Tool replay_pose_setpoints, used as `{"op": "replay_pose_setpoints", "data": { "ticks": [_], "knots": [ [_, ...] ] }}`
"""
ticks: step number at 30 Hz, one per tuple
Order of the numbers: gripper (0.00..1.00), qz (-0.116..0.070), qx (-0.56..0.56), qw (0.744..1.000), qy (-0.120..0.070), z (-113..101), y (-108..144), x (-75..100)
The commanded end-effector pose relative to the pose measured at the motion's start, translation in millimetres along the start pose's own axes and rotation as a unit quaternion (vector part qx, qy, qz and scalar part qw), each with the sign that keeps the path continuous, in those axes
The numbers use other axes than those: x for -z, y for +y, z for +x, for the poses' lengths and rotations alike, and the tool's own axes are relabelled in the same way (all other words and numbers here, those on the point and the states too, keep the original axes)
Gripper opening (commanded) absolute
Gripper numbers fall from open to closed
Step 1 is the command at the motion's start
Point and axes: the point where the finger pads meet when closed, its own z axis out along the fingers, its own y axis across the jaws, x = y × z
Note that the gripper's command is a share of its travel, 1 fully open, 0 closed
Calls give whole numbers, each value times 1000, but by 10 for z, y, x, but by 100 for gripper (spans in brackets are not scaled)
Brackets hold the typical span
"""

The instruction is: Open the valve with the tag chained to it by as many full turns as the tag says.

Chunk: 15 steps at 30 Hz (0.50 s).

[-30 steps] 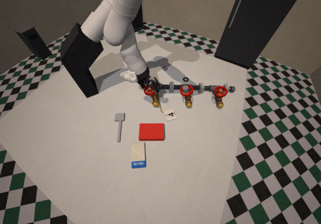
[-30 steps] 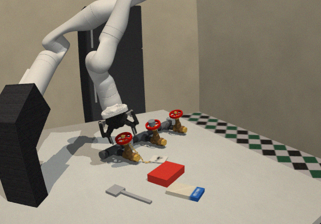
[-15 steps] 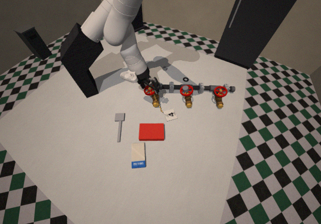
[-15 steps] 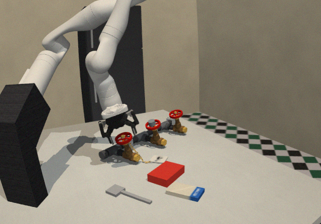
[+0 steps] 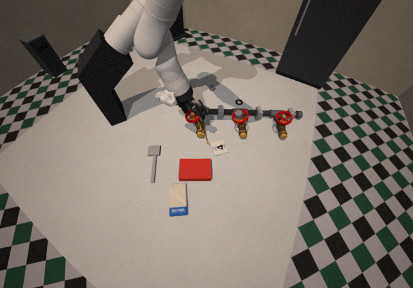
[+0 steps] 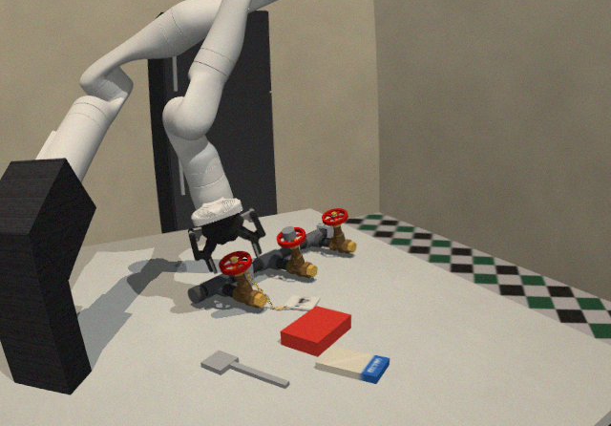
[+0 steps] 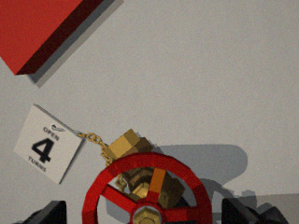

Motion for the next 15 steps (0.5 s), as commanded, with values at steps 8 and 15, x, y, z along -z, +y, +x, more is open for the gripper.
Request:
{"op": "replay_pose_setpoints", "data": {
  "ticks": [8,15],
  "knots": [
    [100,-1,-78,997,1,-2,14,4],
    [100,-1,-129,992,1,-2,15,4]
  ]
}}
